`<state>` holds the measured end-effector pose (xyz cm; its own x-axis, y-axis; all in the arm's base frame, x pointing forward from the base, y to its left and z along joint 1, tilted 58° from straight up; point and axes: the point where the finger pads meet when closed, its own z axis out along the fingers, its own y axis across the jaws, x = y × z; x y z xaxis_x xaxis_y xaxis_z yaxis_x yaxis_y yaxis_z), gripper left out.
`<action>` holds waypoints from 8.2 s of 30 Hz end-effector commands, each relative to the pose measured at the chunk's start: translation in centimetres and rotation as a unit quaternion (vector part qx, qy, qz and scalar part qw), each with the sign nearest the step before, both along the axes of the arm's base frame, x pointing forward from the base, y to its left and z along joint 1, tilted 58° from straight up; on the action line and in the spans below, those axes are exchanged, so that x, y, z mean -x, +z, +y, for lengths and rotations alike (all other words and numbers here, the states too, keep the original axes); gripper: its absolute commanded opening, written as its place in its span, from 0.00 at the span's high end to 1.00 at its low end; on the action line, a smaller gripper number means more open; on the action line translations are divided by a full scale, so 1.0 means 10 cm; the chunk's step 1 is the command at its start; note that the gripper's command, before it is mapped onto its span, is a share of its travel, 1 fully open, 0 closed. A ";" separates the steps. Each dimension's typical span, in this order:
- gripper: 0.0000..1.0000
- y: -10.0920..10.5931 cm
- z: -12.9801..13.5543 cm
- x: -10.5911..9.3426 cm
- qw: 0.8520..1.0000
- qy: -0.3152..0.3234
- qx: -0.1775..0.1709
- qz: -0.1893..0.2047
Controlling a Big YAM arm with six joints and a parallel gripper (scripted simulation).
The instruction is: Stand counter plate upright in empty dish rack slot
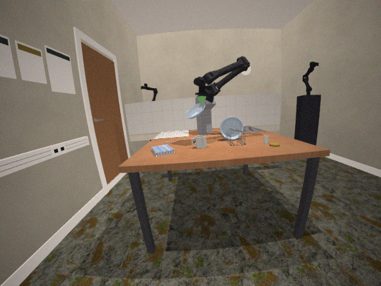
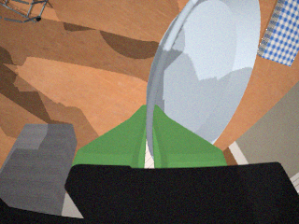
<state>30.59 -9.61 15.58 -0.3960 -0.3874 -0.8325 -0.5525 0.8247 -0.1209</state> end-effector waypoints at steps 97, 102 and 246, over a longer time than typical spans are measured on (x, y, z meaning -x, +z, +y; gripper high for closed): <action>1.00 1.93 0.73 -0.51 0.815 -0.322 -0.481 0.006; 1.00 2.02 0.77 -0.49 0.799 -0.323 -0.507 0.006; 1.00 3.48 1.29 0.24 0.387 -0.177 -0.898 0.112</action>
<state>30.20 3.45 44.00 -0.2407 0.8537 0.4618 -0.0720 -0.4902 0.8686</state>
